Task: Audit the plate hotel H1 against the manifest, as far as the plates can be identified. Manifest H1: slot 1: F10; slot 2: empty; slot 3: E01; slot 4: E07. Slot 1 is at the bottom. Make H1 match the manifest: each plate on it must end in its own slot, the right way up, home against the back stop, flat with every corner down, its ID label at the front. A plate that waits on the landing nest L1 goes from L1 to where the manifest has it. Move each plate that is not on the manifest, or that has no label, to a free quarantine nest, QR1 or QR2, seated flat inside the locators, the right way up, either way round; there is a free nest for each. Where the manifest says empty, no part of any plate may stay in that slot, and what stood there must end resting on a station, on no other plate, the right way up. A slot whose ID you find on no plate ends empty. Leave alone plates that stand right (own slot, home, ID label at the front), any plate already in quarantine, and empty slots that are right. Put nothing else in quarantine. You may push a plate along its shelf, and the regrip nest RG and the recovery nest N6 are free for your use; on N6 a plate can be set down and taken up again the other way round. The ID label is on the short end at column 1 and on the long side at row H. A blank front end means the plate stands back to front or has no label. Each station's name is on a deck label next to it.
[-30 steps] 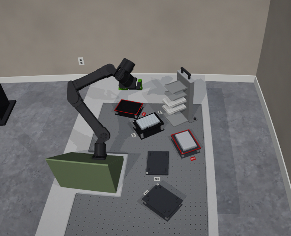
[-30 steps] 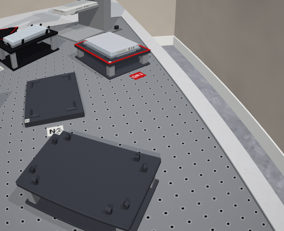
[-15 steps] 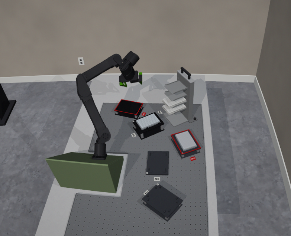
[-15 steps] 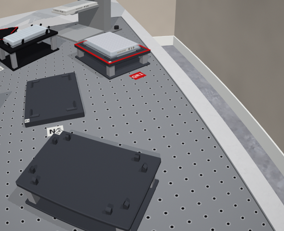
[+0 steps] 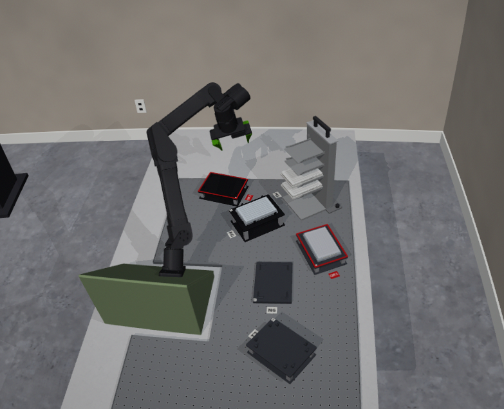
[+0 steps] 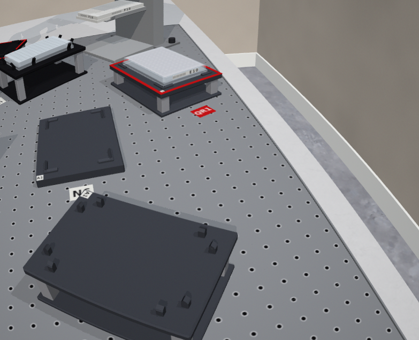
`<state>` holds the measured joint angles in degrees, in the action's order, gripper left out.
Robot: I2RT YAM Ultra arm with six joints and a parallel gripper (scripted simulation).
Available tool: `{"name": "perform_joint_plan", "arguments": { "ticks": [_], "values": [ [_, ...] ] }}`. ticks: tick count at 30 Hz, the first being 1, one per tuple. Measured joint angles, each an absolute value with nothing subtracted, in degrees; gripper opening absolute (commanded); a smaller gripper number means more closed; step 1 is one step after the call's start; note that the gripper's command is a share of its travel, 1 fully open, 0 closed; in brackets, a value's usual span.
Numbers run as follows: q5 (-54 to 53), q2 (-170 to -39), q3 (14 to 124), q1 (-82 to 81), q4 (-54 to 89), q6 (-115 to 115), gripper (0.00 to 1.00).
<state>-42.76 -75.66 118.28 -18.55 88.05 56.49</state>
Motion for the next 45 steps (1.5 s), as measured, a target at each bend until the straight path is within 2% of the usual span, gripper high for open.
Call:
{"name": "perform_joint_plan", "arguments": {
  "ticks": [45],
  "values": [
    [-42.2, -77.1, 119.7, -18.8, 90.0, 58.3, 1.00]
  ]
}}
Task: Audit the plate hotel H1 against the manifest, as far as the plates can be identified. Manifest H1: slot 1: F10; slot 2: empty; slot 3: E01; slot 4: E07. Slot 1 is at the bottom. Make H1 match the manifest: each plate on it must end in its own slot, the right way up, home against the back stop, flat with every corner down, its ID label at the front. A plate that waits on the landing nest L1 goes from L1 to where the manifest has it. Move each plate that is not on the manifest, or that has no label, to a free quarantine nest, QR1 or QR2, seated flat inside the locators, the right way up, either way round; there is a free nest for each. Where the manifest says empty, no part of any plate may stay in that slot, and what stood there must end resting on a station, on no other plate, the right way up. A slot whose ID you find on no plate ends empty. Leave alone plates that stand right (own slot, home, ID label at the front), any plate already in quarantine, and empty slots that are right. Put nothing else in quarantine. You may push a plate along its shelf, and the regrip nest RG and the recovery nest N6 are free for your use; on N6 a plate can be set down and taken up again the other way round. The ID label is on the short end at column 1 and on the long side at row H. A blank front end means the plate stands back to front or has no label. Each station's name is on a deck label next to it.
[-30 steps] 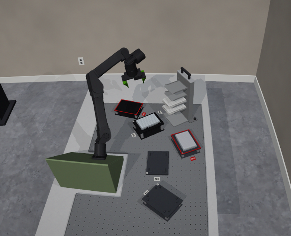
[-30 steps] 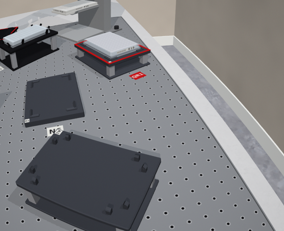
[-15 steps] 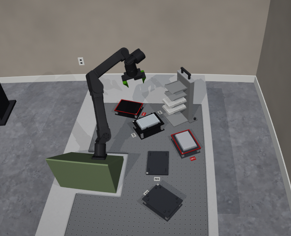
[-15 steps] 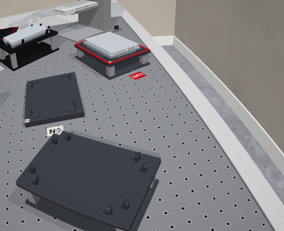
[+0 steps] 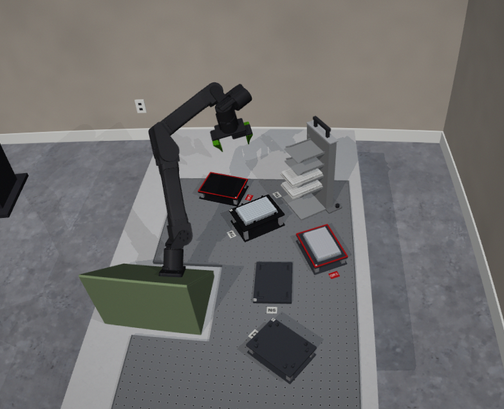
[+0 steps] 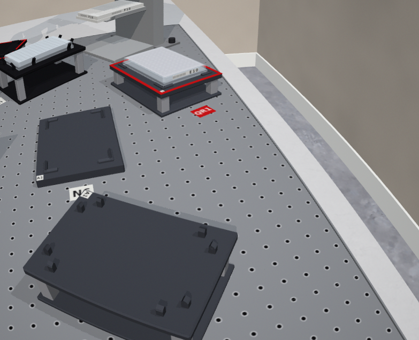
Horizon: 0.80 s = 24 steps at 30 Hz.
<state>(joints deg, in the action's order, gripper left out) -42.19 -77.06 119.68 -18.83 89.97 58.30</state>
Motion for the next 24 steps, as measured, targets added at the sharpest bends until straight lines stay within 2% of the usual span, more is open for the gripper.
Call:
{"name": "perform_joint_plan", "arguments": {
  "ticks": [3, 9, 24],
  "values": [
    [-42.2, -77.1, 119.7, -18.8, 90.0, 58.3, 1.00],
    [-33.9, -82.5, 121.3, -31.7, 89.8, 65.4, 1.00],
    [-26.7, -81.7, 111.5, -37.7, 84.0, 64.9, 1.00]
  ]
}}
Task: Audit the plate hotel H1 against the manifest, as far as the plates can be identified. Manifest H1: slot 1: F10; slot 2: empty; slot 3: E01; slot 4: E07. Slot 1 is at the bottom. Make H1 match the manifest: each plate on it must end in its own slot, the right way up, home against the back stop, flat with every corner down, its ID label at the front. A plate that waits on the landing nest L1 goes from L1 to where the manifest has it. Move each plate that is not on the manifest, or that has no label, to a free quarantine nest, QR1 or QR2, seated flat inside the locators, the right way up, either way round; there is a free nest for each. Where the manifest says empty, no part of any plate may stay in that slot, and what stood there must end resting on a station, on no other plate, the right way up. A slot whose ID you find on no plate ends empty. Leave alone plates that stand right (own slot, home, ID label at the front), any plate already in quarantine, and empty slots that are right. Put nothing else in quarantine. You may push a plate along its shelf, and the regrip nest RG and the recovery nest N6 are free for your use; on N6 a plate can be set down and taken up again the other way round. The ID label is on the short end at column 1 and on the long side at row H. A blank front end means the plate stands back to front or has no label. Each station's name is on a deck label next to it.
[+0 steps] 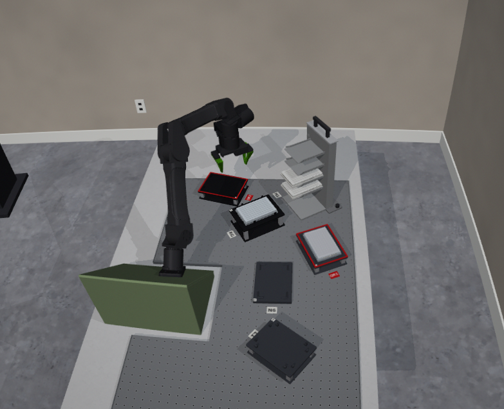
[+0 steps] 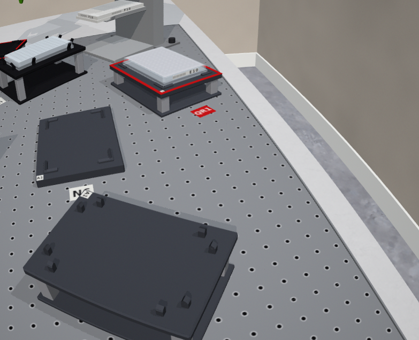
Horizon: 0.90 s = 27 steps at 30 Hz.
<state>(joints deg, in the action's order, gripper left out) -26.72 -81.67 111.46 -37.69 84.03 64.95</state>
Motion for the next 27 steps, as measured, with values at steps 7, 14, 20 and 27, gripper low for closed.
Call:
{"name": "perform_joint_plan", "arguments": {
  "ticks": [7, 14, 20, 27],
  "values": [
    [-26.7, -81.3, 111.5, -37.7, 83.1, 64.7, 1.00],
    [-26.7, -81.2, 111.5, -37.7, 83.1, 64.7, 1.00],
    [-26.7, -81.1, 111.5, -37.7, 83.1, 64.7, 1.00],
    [-26.7, -81.1, 111.5, -37.7, 83.1, 64.7, 1.00]
  ]
}}
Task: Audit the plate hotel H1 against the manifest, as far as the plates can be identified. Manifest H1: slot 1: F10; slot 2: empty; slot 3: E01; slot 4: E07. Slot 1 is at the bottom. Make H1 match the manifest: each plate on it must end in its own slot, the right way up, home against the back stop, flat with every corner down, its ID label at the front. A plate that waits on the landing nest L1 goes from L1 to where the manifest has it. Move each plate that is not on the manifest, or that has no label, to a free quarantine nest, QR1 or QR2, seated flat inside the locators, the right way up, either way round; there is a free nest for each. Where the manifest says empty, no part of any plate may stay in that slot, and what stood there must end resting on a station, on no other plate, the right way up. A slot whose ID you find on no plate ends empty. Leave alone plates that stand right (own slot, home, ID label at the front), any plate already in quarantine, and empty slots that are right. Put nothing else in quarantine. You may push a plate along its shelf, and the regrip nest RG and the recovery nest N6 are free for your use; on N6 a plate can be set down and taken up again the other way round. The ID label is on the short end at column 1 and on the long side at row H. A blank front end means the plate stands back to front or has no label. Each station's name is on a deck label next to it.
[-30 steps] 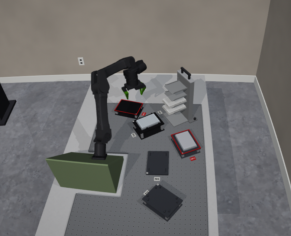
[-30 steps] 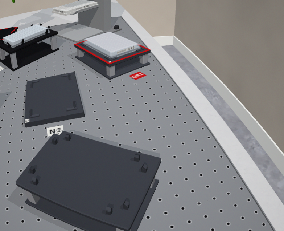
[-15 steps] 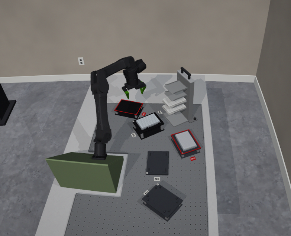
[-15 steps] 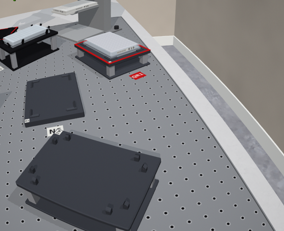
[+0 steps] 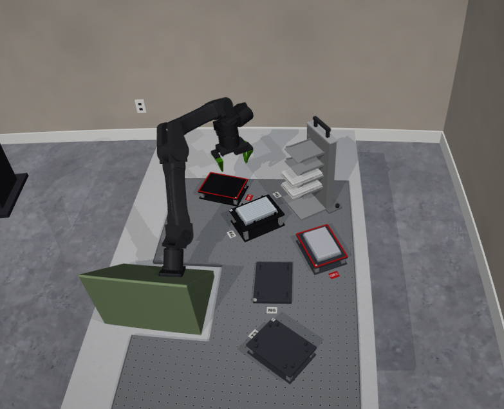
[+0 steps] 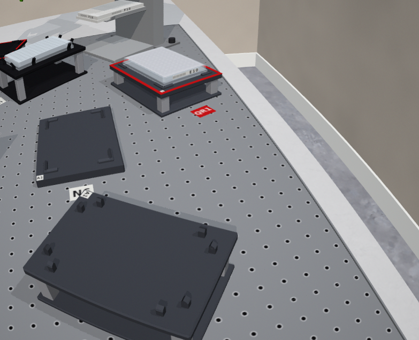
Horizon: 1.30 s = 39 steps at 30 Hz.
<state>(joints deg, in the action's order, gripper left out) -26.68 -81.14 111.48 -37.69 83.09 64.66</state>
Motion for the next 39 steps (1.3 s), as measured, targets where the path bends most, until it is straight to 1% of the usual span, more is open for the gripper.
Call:
{"name": "perform_joint_plan", "arguments": {
  "ticks": [7, 39],
  "values": [
    [-26.5, -81.0, 111.1, -38.0, 82.7, 64.5, 1.00],
    [-23.2, -80.4, 100.5, -43.2, 71.4, 60.2, 1.00]
  ]
}}
